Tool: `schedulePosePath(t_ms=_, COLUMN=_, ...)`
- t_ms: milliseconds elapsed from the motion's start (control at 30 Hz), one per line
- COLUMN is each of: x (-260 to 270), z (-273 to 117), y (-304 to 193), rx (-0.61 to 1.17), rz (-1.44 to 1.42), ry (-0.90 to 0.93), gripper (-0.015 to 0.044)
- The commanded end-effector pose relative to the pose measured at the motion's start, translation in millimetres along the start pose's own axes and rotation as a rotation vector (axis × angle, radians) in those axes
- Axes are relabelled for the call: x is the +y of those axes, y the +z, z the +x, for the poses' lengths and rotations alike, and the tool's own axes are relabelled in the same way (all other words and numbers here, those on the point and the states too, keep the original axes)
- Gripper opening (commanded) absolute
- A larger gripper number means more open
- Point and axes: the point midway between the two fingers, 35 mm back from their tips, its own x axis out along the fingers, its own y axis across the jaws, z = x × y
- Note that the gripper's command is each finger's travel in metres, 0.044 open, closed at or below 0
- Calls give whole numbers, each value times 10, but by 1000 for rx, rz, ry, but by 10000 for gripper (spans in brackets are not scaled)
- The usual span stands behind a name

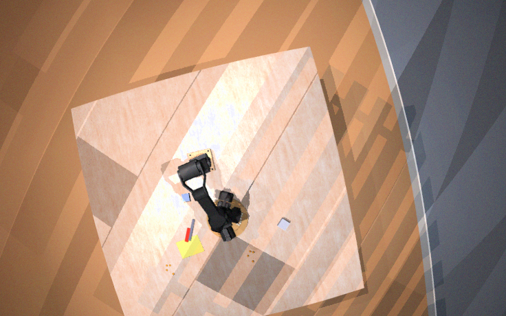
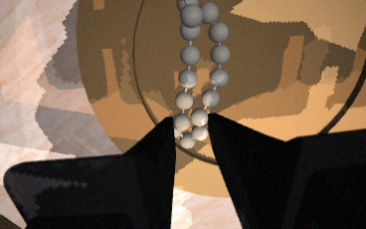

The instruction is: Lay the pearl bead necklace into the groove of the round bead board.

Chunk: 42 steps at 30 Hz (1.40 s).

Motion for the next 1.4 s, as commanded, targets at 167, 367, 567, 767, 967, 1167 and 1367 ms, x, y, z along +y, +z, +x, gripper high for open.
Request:
schedulePosePath(t_ms=167, x=-172, z=-22, y=-48, rx=-2, rz=-5, ry=1, gripper=0)
schedulePosePath(t_ms=367, x=-252, z=-21, y=-77, rx=-2, rz=-5, ry=0, gripper=0)
schedulePosePath(t_ms=567, x=-251, z=21, y=-77, rx=-2, rz=-5, ry=0, gripper=0)
schedulePosePath(t_ms=767, x=-247, z=-7, y=-77, rx=-1, rz=0, ry=-1, gripper=158)
schedulePosePath(t_ms=967, x=-247, z=-7, y=-77, rx=-1, rz=0, ry=-1, gripper=315)
schedulePosePath(t_ms=1167, x=-252, z=-21, y=-77, rx=-2, rz=-5, ry=0, gripper=440)
schedulePosePath(t_ms=1367, x=-252, z=-21, y=-77, rx=-2, rz=-5, ry=0, gripper=440)
